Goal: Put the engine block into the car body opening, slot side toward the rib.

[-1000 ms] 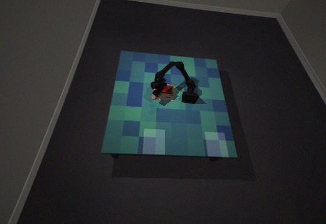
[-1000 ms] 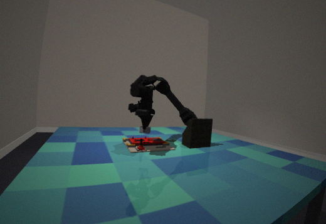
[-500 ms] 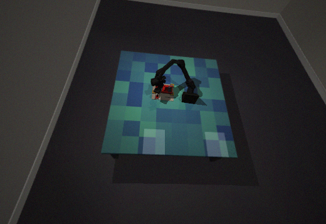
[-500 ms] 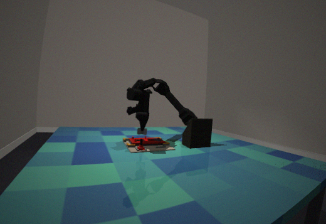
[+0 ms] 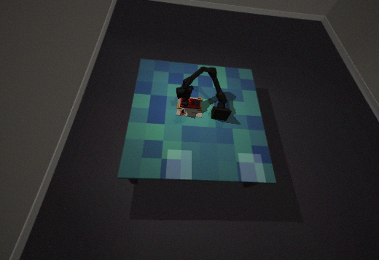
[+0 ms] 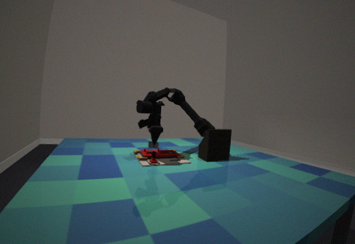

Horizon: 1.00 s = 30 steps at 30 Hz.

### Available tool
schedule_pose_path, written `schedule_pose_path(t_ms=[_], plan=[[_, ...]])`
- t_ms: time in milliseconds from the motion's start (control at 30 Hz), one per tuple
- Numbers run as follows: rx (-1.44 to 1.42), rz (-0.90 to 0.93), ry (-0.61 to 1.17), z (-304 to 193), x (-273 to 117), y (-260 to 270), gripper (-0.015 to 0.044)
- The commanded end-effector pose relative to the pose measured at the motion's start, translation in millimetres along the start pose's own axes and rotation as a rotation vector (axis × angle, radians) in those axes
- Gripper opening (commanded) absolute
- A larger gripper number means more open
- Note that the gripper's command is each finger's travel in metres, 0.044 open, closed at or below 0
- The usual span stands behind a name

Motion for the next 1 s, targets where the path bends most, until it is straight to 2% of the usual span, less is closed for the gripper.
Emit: schedule_pose_path(t_ms=[0,400,600,967], plan=[[-0.048,-0.008,-0.004,1.5,4.6,-11.7,0.0000],[-0.165,-0.025,-0.003,5.6,16.3,-41.1,0.0000],[-0.191,-0.025,-0.003,5.6,16.5,-41.0,0.0157],[-0.186,-0.025,-0.003,5.7,16.4,-41.0,0.0159]])
Point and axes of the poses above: the point midway between the two fingers, 35 mm back from their tips, its own x axis out along the fingers, its own y axis across the jaws, z = x × y, the point moved 7 cm from there along -x, back along the fingers, and after that the axes turned 13 degrees about x, right-handed, at the moved point
